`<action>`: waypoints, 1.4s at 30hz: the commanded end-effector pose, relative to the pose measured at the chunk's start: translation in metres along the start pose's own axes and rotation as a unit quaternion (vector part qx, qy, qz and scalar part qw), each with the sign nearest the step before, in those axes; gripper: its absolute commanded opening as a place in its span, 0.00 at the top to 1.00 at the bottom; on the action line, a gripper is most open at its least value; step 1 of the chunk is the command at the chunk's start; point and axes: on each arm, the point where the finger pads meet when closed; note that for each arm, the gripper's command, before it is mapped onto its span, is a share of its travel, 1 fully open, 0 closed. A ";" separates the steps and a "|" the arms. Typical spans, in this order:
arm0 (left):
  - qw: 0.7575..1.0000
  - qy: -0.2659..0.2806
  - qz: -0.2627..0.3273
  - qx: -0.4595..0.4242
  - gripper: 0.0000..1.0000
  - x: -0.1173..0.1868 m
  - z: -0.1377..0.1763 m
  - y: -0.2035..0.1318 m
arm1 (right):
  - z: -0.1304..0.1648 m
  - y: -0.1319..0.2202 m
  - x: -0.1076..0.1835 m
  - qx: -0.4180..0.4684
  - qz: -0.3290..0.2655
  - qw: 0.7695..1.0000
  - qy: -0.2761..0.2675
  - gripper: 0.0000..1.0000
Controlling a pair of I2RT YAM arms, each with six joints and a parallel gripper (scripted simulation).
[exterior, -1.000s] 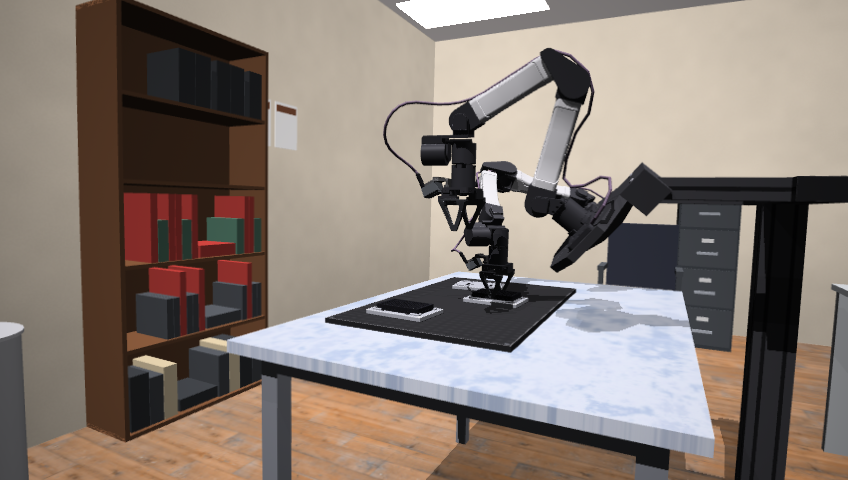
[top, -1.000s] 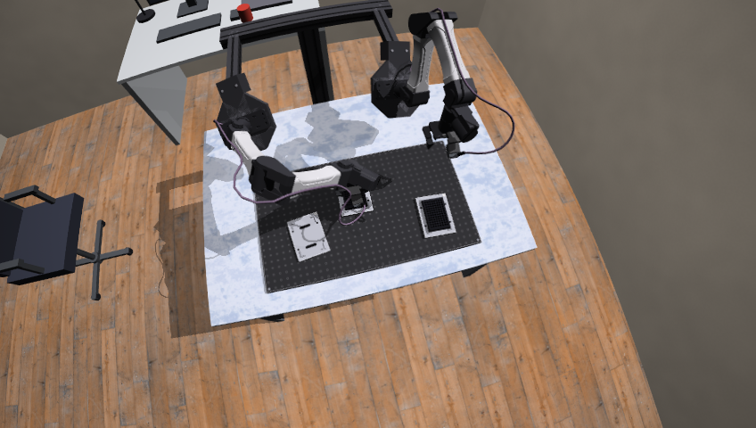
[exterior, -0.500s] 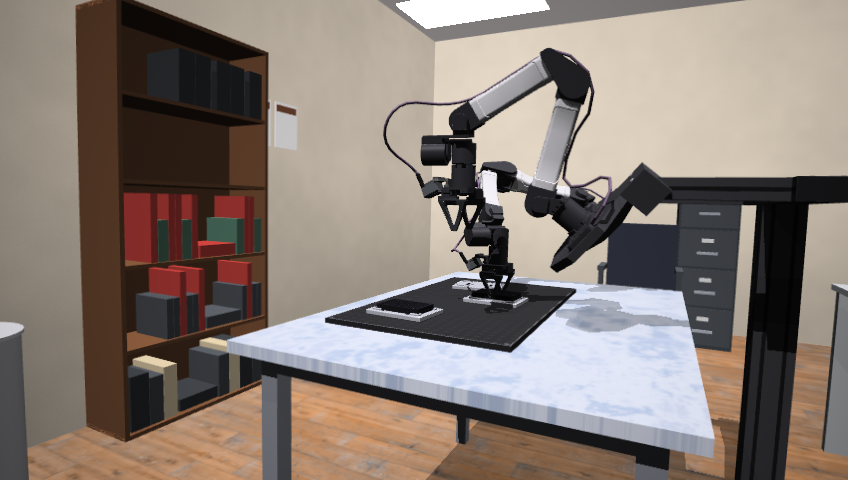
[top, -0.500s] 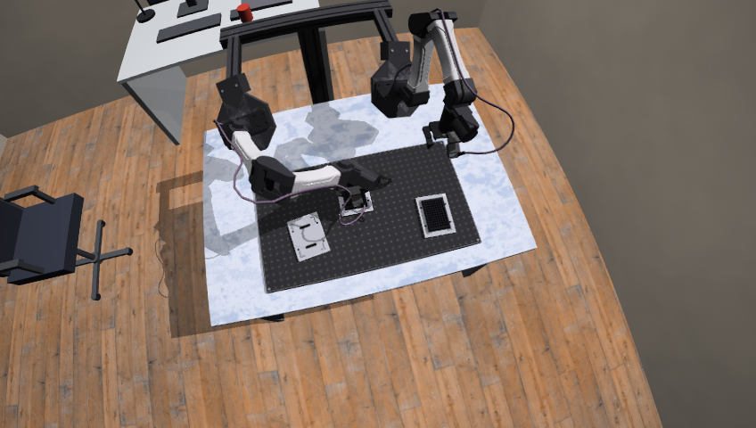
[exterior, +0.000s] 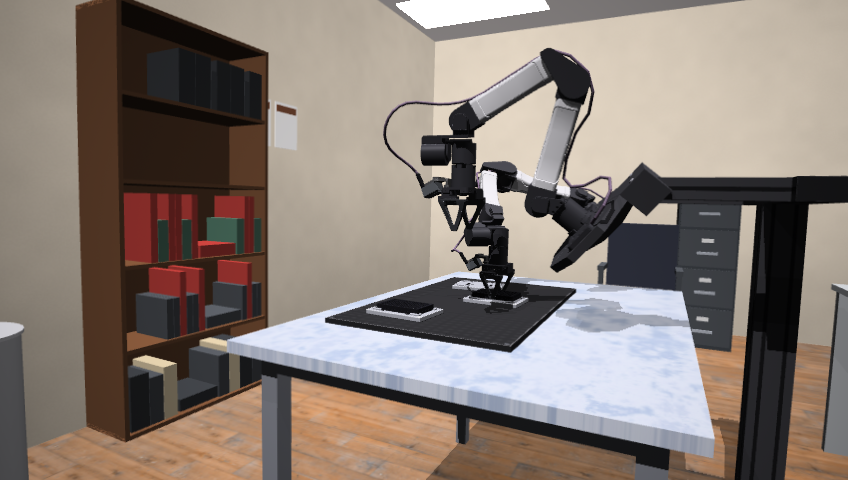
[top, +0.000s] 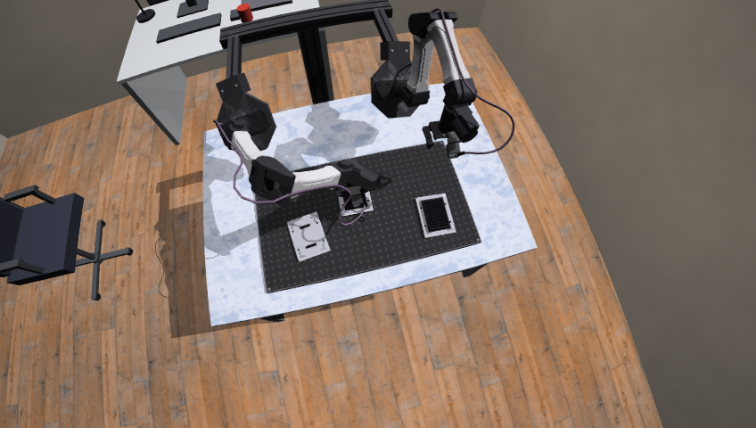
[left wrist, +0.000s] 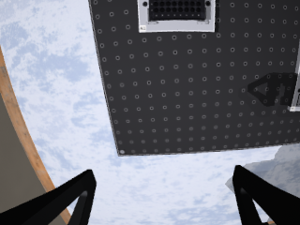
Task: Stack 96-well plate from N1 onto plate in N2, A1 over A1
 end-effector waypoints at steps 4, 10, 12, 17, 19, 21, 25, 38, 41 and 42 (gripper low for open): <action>1.000 -0.002 -0.004 0.003 0.00 0.002 -0.002 0.002 | 0.001 -0.002 -0.012 -0.002 0.007 1.000 0.007 1.00; 1.000 -0.002 -0.004 0.003 0.00 0.002 -0.002 0.002 | 0.001 -0.002 -0.011 0.000 0.007 1.000 0.007 1.00; 1.000 -0.002 -0.004 0.003 0.00 0.002 -0.002 0.002 | 0.002 -0.002 -0.011 0.001 0.007 1.000 0.008 1.00; 1.000 -0.002 -0.004 0.003 0.00 0.002 -0.002 0.002 | 0.002 -0.002 -0.011 0.002 0.007 1.000 0.008 1.00; 1.000 -0.002 -0.004 0.003 0.00 0.002 -0.002 0.002 | 0.002 -0.002 -0.011 0.002 0.008 1.000 0.008 1.00; 1.000 -0.002 -0.004 0.003 0.00 0.002 -0.002 0.002 | 0.002 -0.002 -0.011 0.003 0.008 1.000 0.009 1.00; 1.000 -0.002 -0.004 0.003 0.00 0.002 -0.002 0.002 | 0.002 -0.003 -0.011 0.004 0.009 1.000 0.009 1.00; 1.000 -0.002 -0.004 0.003 0.00 0.002 -0.002 0.002 | 0.004 -0.003 -0.011 0.004 0.008 1.000 0.009 1.00; 1.000 -0.002 -0.004 0.003 0.00 0.002 -0.002 0.002 | 0.006 -0.004 -0.011 0.005 0.008 1.000 0.009 1.00; 1.000 -0.002 -0.004 0.003 0.00 0.002 -0.002 0.002 | 0.006 -0.004 -0.011 0.005 0.008 1.000 0.009 1.00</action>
Point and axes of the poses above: on each arm, the point where the finger pads meet when closed, its own x axis back along the fingers, its own y axis across the jaws, z = x × y, and after that the axes turned 2 degrees about -x, right-handed
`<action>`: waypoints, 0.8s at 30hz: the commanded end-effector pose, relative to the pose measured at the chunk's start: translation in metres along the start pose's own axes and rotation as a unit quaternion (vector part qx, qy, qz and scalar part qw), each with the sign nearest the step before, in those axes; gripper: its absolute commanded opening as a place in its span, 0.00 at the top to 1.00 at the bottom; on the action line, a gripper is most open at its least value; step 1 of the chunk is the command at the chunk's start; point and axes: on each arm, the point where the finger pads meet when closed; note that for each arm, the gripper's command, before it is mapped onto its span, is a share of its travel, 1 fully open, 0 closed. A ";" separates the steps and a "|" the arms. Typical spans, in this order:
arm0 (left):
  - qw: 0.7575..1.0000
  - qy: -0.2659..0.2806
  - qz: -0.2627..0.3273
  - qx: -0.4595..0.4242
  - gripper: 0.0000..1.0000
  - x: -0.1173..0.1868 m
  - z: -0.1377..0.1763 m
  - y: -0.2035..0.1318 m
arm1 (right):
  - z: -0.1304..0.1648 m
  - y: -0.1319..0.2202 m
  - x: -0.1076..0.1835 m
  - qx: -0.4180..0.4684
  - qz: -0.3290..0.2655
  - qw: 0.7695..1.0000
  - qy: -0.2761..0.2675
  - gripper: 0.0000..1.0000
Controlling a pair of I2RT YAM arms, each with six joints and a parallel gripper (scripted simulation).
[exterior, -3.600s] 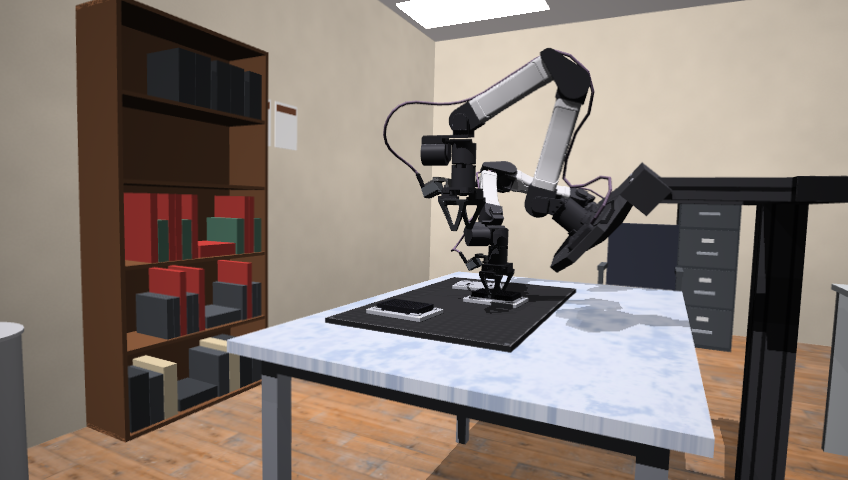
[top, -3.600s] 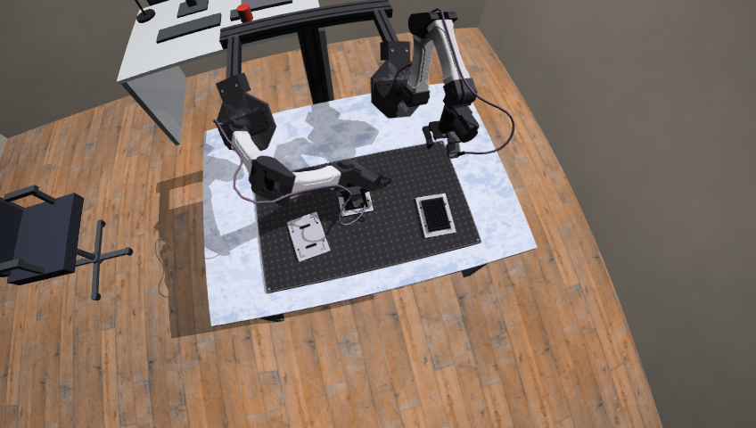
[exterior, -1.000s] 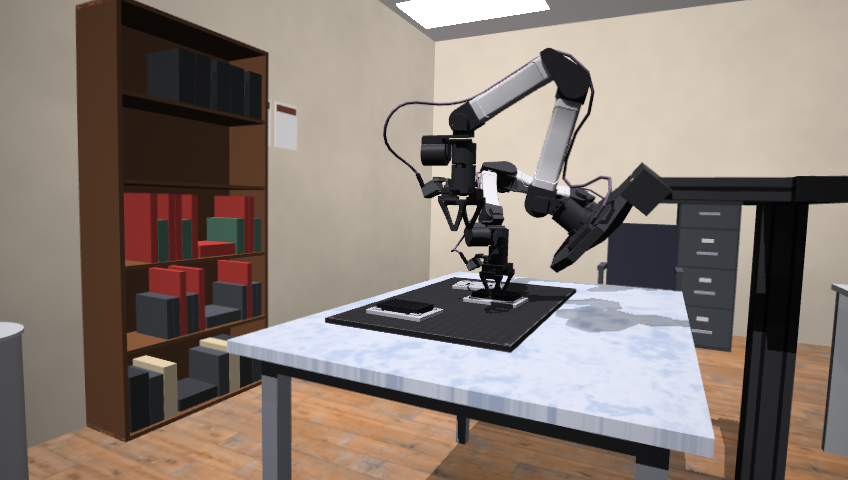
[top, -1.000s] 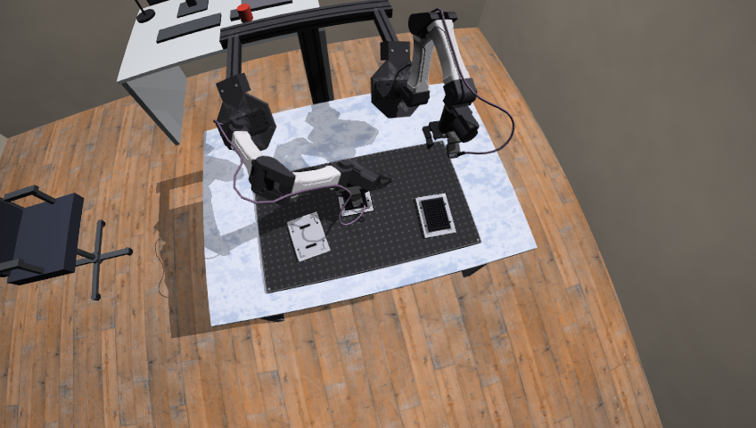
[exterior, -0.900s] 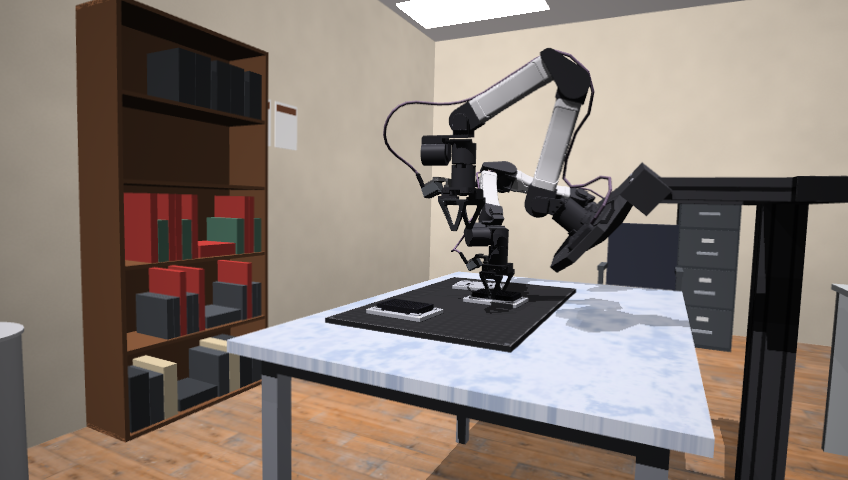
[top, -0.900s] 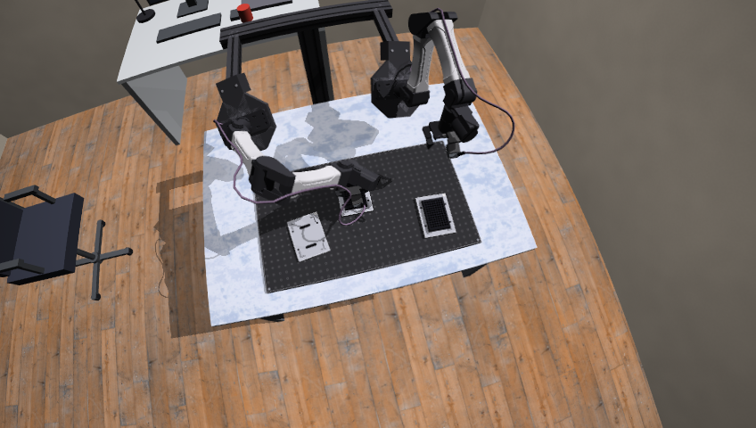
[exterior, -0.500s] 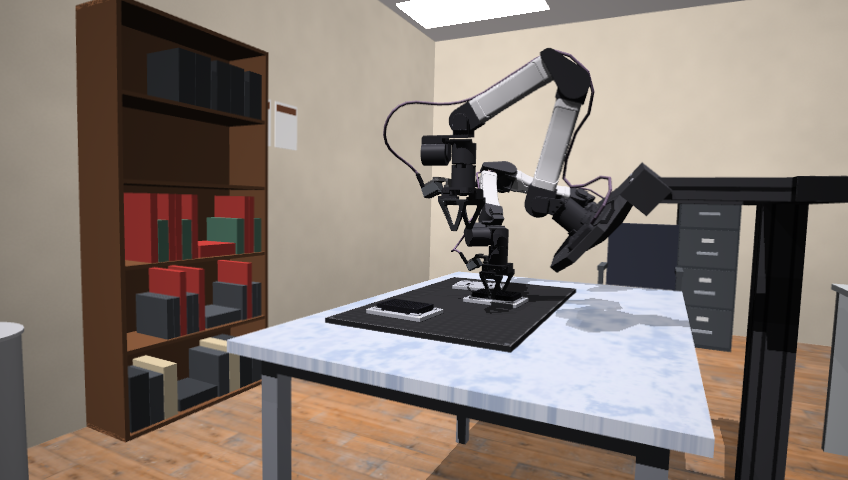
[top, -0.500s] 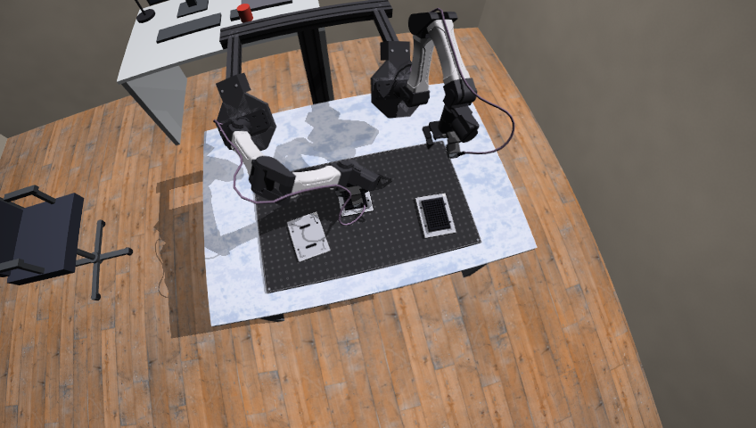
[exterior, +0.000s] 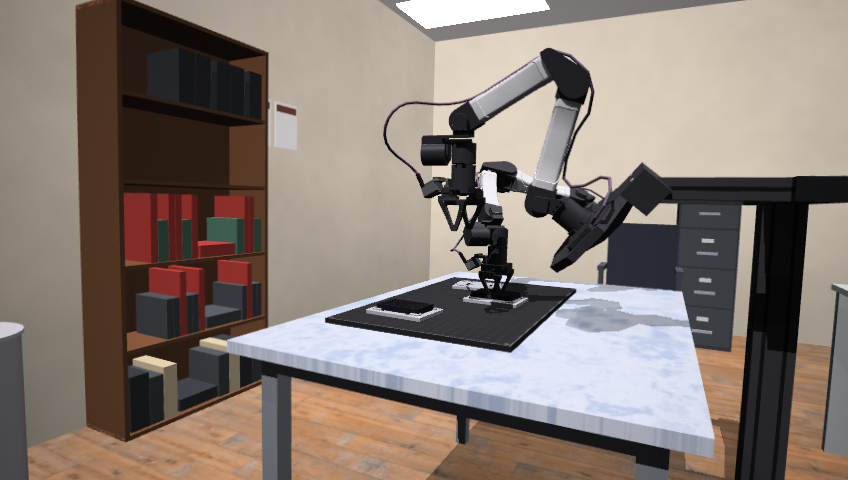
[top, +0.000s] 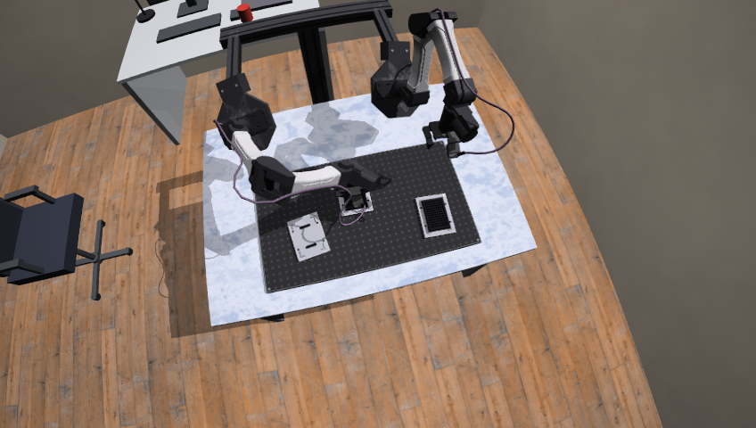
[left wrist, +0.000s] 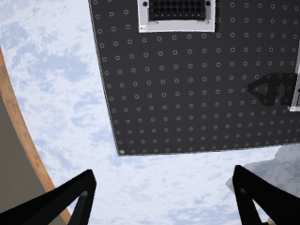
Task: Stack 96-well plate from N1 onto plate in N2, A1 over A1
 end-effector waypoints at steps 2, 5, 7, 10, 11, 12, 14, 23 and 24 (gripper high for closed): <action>1.000 -0.002 -0.004 0.003 0.00 0.002 -0.002 0.002 | 0.009 -0.006 -0.011 0.008 0.010 1.000 0.010 1.00; 1.000 -0.002 -0.004 0.003 0.00 0.002 -0.002 0.002 | 0.011 -0.006 -0.011 0.008 0.010 1.000 0.010 1.00; 1.000 -0.002 -0.004 0.003 0.00 0.002 -0.002 0.002 | 0.012 -0.006 -0.011 0.008 0.009 1.000 0.010 1.00; 1.000 -0.002 -0.004 0.003 0.00 0.002 -0.002 0.002 | 0.012 -0.006 -0.011 0.008 0.009 1.000 0.010 1.00; 1.000 -0.002 -0.004 0.003 0.00 0.002 -0.002 0.002 | 0.012 -0.006 -0.010 0.008 0.008 1.000 0.010 1.00; 1.000 -0.002 -0.004 0.003 0.00 0.002 -0.002 0.002 | 0.012 -0.005 -0.010 0.007 0.008 1.000 0.009 1.00; 1.000 -0.002 -0.004 0.003 0.00 0.002 -0.002 0.002 | 0.012 -0.005 -0.010 0.007 0.007 1.000 0.009 1.00; 1.000 -0.002 -0.004 0.003 0.00 0.002 -0.002 0.002 | 0.010 -0.003 -0.009 0.004 0.005 1.000 0.007 0.00; 1.000 -0.002 -0.004 0.003 0.00 0.002 -0.002 0.002 | 0.010 -0.003 -0.009 0.004 0.005 1.000 0.007 0.00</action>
Point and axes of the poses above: on each arm, the point where the finger pads meet when closed, its own x axis back along the fingers, its own y axis across the jaws, z = x × y, and after that the axes turned 2 degrees about -x, right-handed
